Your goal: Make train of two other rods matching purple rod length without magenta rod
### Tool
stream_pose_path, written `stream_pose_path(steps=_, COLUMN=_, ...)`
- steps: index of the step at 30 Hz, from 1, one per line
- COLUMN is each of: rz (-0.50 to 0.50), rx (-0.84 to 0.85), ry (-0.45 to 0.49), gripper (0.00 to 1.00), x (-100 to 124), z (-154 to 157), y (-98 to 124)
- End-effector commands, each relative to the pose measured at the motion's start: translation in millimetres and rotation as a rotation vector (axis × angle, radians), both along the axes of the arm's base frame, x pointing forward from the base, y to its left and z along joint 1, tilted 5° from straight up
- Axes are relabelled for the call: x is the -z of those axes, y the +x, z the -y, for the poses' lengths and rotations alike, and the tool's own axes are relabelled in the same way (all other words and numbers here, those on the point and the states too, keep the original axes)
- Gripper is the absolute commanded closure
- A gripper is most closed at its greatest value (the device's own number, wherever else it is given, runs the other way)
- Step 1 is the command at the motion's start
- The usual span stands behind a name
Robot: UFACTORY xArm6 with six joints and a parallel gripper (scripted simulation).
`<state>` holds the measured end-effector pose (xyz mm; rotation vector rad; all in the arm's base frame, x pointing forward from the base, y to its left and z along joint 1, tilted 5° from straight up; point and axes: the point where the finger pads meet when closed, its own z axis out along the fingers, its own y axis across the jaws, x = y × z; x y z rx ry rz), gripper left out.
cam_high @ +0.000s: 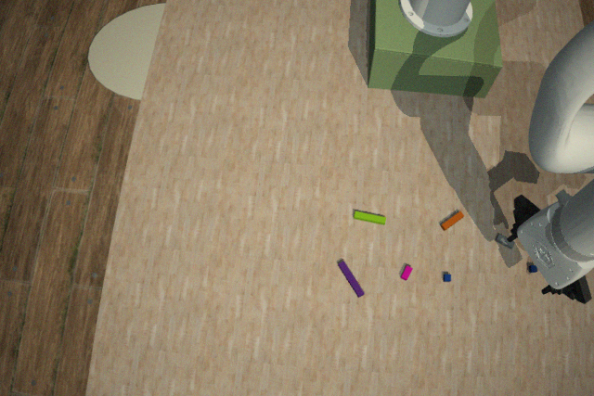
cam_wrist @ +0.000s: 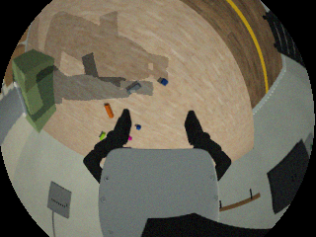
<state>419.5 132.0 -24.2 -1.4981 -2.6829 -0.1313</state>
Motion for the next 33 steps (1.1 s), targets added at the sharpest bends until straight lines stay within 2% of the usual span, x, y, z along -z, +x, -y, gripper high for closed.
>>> stream_pose_path(steps=1, rz=-0.013, rx=0.136, ry=-0.031, gripper=0.0, x=-2.1, z=-7.3, y=0.2)
stream_pose_path(steps=8, rz=-0.034, rx=0.36, ry=-0.034, gripper=0.0, x=-3.7, z=-19.8, y=-2.6)
stream_pose_path(steps=14, rz=-0.046, rx=0.488, ry=-0.035, gripper=0.0, x=-4.6, z=-26.9, y=-4.4)
stream_pose_path(steps=29, rz=-0.052, rx=0.555, ry=-0.036, gripper=0.0, x=-5.1, z=-30.6, y=-5.4)
stream_pose_path(steps=30, rz=-0.052, rx=0.555, ry=-0.036, gripper=0.76, x=-5.1, z=-30.6, y=-5.4)
stream_pose_path(steps=33, rz=-0.052, rx=0.555, ry=-0.036, gripper=0.76, x=-5.1, z=-30.6, y=-5.4)
